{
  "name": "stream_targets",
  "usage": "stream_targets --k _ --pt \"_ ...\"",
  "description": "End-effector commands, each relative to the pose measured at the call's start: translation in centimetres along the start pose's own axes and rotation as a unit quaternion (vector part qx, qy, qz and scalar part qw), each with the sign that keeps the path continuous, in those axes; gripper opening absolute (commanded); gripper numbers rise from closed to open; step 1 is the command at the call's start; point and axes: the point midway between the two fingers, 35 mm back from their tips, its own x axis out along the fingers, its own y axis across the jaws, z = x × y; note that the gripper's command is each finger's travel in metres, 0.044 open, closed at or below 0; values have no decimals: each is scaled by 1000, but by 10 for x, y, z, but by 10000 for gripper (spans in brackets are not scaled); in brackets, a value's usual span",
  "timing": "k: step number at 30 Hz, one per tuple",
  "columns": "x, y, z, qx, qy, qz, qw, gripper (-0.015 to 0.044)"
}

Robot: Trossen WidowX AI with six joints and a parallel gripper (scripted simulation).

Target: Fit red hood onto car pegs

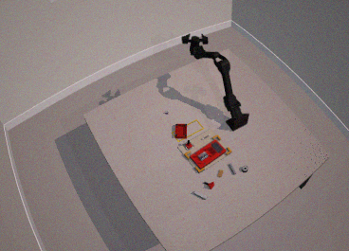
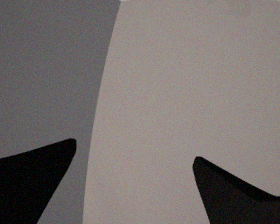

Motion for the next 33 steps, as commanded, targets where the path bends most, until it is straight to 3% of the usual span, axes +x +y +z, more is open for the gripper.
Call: stream_targets --k 1,7,14,20,23,25,30,33 --pt "0 -2 2 -7 -4 -2 1000 440" --pt "-28 -59 70 -225 -108 -103 963 440" --pt "-90 -123 135 -460 -153 -268 833 440" --pt "-153 -162 170 -600 -125 -397 683 440" --pt "-182 -187 161 -570 -101 -453 678 440" --pt "-200 -194 168 -598 -85 -480 636 440" --pt "-245 -207 183 -658 -35 -540 523 440" --pt "-287 -215 190 -691 18 -585 424 440"
